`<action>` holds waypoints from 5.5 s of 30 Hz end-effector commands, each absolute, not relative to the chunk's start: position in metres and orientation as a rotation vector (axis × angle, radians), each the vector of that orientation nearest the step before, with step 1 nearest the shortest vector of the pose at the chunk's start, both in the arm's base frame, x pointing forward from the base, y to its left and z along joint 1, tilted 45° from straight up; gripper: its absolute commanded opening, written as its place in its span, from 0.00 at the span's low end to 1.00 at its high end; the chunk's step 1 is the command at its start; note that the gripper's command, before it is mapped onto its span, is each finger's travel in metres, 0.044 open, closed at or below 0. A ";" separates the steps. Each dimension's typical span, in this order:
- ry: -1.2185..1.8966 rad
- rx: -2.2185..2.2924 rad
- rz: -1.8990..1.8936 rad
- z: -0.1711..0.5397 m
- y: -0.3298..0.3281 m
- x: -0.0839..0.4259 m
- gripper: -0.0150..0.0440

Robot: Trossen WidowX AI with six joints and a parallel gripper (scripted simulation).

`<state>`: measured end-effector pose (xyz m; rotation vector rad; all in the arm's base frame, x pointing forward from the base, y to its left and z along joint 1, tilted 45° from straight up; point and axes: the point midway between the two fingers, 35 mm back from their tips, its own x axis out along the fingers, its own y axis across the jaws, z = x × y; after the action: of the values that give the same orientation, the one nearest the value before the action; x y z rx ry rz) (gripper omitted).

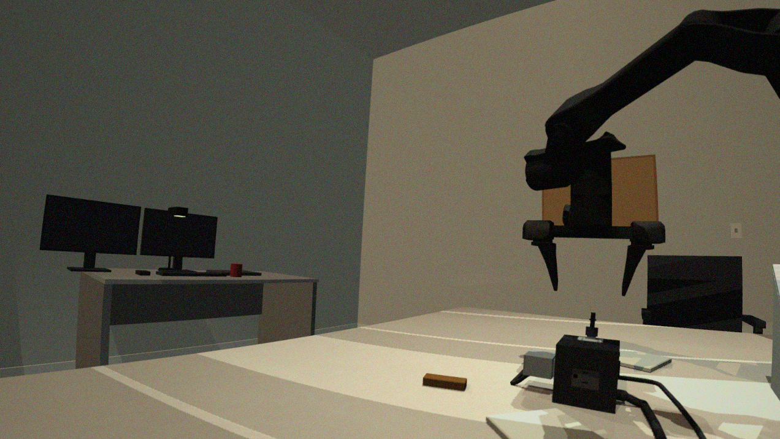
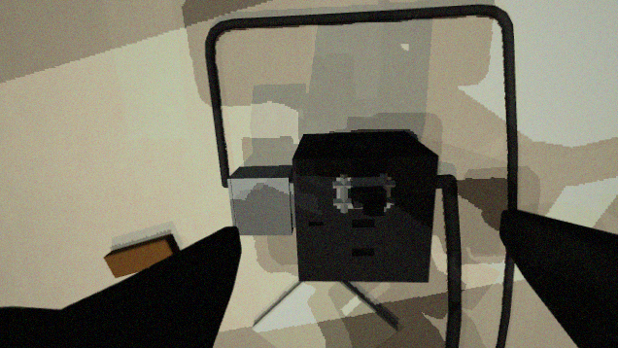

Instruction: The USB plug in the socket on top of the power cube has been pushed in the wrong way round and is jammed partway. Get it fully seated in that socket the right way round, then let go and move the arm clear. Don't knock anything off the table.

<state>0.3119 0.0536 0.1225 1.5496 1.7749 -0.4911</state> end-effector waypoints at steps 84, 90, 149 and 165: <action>1.806 1.555 -0.514 0.104 0.074 0.303 0.25; 1.806 1.555 -0.514 0.107 0.071 0.303 0.25; 1.747 1.147 0.030 0.121 0.058 0.304 0.25; 1.641 0.838 0.378 0.121 0.058 0.304 0.25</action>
<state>0.3038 0.0581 0.1208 0.9079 1.6694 0.3039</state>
